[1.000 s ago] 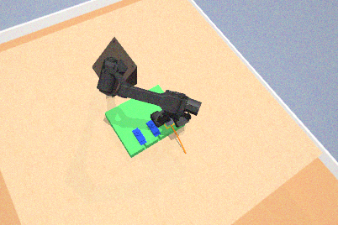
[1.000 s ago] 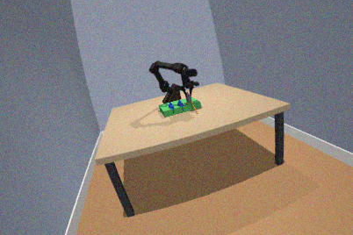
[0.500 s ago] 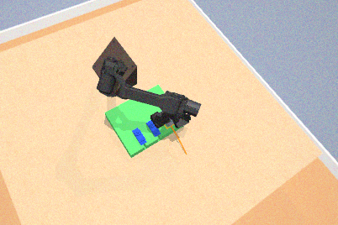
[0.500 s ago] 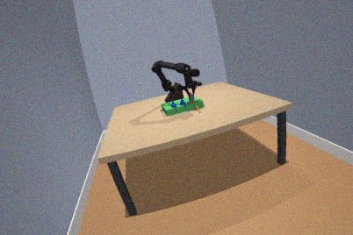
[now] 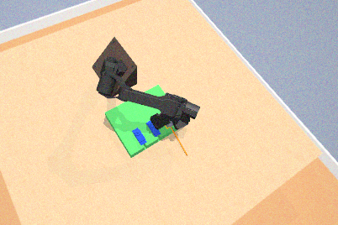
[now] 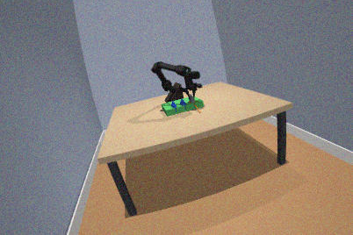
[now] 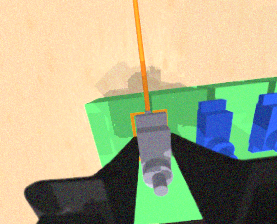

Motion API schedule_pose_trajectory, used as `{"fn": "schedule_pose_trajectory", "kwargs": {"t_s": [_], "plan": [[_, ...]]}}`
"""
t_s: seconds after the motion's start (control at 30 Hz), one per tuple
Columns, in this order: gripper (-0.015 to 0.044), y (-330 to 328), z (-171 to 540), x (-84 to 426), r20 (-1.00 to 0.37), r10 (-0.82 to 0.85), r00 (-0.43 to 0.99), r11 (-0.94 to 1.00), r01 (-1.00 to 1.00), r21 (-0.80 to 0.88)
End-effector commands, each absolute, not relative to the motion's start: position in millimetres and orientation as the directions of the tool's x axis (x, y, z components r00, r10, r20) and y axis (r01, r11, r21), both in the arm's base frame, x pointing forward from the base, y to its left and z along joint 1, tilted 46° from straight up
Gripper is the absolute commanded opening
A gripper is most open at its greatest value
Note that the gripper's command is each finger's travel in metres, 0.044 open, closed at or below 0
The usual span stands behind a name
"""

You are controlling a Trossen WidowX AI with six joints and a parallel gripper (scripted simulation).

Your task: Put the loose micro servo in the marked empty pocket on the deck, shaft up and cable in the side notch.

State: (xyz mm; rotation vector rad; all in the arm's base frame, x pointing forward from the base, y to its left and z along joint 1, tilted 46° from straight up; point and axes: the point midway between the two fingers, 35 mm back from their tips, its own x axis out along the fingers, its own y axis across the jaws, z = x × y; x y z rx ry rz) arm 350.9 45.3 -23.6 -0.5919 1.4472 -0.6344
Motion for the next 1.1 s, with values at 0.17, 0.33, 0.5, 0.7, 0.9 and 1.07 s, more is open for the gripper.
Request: {"fn": "schedule_pose_trajectory", "kwargs": {"t_s": [0.17,0.33,0.5,0.7,0.9,1.07], "plan": [[0.0,40,-31,351,-0.703,-0.711,0.027,0.703,0.03,-0.71],[0.0,36,-34,351,-0.702,-0.711,0.027,0.703,0.03,-0.711],[0.0,32,-38,351,-0.702,-0.711,0.027,0.703,0.03,-0.711],[0.0052,29,-39,351,-0.702,-0.712,0.027,0.703,0.03,-0.711],[0.0187,29,-40,351,-0.702,-0.712,0.027,0.703,0.03,-0.711],[0.0187,51,-17,347,-0.703,-0.711,0.026,0.704,0.029,-0.71]]}}
